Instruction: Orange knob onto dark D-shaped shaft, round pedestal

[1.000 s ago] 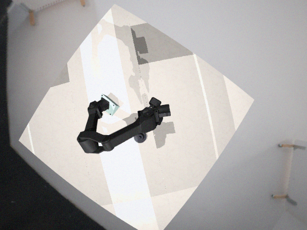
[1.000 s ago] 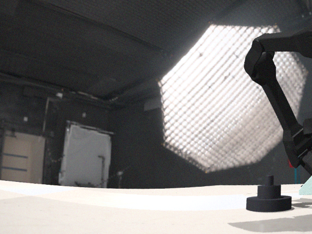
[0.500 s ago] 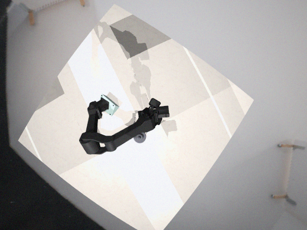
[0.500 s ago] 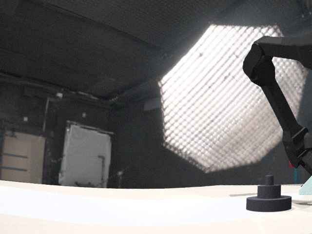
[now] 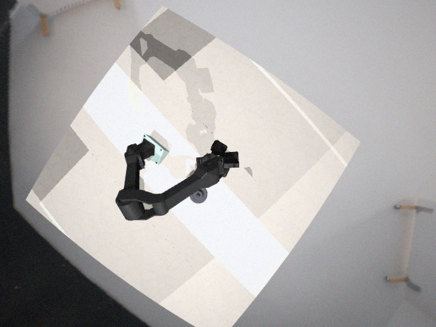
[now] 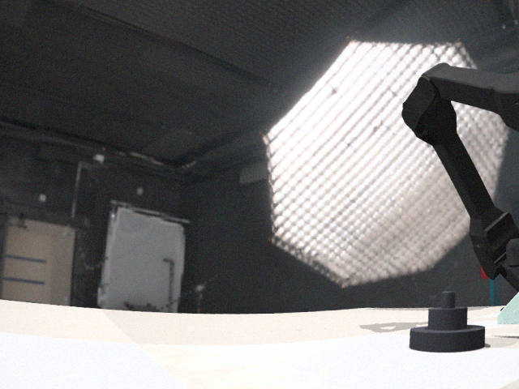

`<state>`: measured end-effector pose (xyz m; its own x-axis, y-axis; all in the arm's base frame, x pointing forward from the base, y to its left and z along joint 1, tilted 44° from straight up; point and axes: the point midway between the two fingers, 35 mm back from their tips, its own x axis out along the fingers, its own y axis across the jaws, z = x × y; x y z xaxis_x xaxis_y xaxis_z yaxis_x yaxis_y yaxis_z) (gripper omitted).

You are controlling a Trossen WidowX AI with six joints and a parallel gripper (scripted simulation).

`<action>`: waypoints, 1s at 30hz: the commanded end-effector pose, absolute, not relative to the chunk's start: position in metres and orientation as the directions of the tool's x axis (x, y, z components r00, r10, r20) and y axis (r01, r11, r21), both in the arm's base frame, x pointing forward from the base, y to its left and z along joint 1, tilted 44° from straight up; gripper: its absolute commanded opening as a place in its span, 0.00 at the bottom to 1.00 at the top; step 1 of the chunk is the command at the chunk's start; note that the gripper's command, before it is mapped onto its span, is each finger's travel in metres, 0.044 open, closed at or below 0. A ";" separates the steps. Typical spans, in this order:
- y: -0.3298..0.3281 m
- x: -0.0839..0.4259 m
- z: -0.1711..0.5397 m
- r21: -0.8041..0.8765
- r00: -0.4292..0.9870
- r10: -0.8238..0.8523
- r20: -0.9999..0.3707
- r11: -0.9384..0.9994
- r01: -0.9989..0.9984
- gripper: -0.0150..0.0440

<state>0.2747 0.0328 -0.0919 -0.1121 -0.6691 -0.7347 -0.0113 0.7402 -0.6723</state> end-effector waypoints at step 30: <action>0.099 0.294 -0.031 -0.665 -0.107 -0.662 -0.742 0.747 -0.013 0.25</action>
<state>0.2899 0.0812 -0.0477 -0.1184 -0.6711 -0.7319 -0.0229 0.7387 -0.6736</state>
